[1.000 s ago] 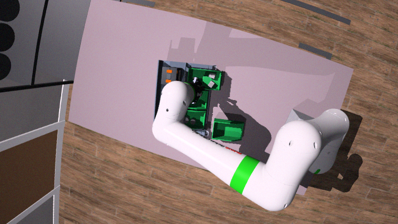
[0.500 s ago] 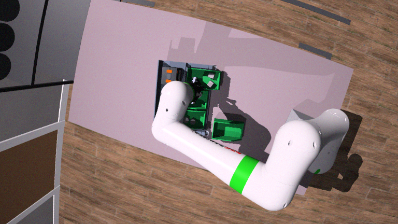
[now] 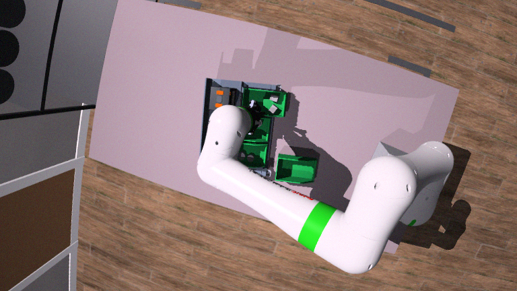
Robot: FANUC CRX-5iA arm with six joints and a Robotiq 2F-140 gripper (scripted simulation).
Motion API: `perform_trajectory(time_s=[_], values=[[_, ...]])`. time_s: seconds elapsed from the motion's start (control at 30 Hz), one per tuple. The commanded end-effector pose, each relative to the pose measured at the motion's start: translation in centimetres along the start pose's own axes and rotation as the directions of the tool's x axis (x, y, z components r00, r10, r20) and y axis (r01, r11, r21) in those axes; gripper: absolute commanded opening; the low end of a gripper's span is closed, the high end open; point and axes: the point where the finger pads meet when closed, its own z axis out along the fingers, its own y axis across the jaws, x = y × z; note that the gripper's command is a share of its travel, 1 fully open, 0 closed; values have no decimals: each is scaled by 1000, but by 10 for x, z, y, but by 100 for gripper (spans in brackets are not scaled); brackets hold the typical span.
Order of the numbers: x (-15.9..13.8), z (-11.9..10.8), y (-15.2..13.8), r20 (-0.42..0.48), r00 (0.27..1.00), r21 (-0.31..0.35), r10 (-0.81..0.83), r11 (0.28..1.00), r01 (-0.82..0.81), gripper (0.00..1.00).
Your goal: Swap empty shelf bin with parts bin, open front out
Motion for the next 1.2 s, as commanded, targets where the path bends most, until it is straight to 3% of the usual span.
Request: perform_trajectory(time_s=[0.0, 0.93, 0.97, 1.17], values=[[1, -1, 0, -2, 1000, -1, 0, 1000, 0, 10], [-1, 1, 0, -33, 999, -1, 0, 1000, 0, 10], [-1, 1, 0, -33, 999, -1, 0, 1000, 0, 15], [-1, 1, 0, -33, 999, -1, 0, 1000, 0, 15]])
